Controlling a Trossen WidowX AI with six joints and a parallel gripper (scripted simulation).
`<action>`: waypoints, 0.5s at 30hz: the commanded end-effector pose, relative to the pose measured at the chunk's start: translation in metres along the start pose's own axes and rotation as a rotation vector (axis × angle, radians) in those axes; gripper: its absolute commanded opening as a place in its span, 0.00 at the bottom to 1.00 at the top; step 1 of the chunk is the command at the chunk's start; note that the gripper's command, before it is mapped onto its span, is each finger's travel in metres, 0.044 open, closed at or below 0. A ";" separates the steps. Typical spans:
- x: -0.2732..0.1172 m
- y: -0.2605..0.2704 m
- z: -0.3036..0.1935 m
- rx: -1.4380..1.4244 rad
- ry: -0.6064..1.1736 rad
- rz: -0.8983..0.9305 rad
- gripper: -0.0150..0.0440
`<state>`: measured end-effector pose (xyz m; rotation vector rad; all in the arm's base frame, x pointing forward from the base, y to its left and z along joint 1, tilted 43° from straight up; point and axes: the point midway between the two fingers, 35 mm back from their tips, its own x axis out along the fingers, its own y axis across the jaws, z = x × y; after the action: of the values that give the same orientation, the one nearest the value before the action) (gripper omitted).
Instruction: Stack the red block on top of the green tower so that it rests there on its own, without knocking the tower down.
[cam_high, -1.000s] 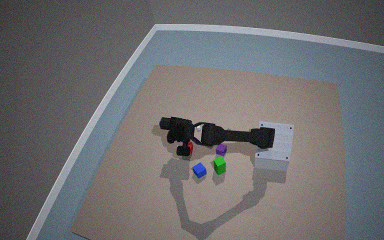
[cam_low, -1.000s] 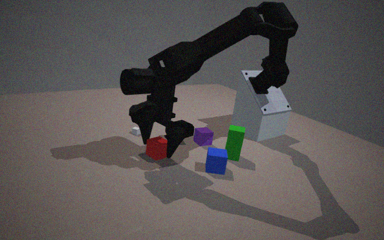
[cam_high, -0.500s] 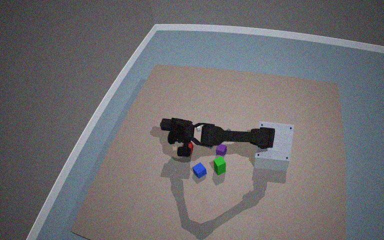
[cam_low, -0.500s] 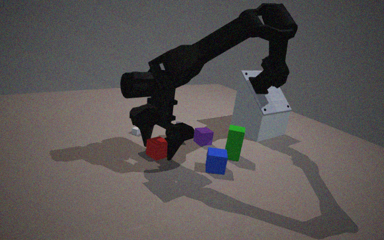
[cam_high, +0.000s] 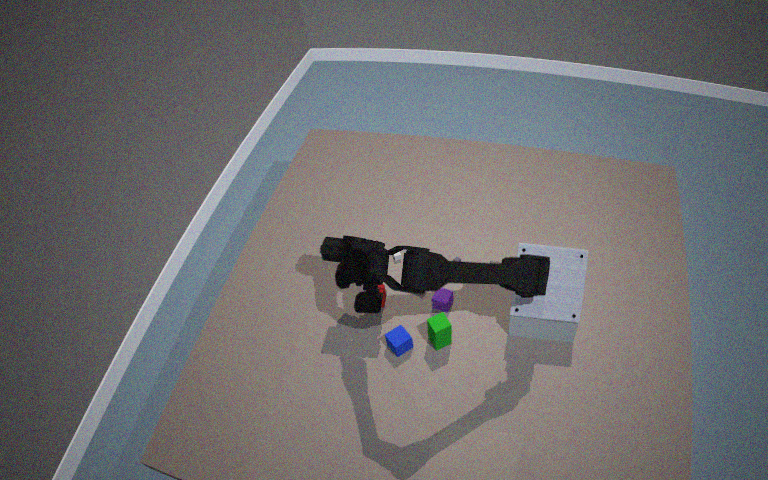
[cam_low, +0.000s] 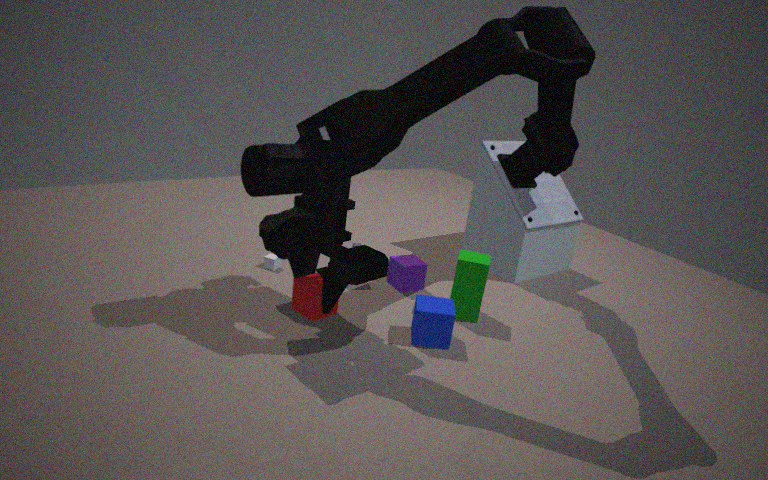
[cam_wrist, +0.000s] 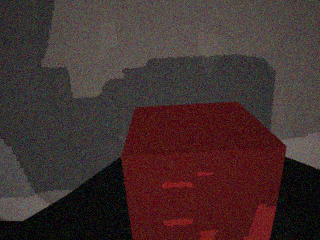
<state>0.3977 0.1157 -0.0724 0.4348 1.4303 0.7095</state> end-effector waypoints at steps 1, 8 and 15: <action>0.000 0.000 0.000 0.006 -0.001 0.003 0.52; -0.022 0.000 0.000 0.006 -0.001 0.002 0.25; -0.061 -0.001 0.000 0.006 -0.001 0.000 0.25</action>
<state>0.3938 0.0857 -0.0426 0.4493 1.4514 0.7047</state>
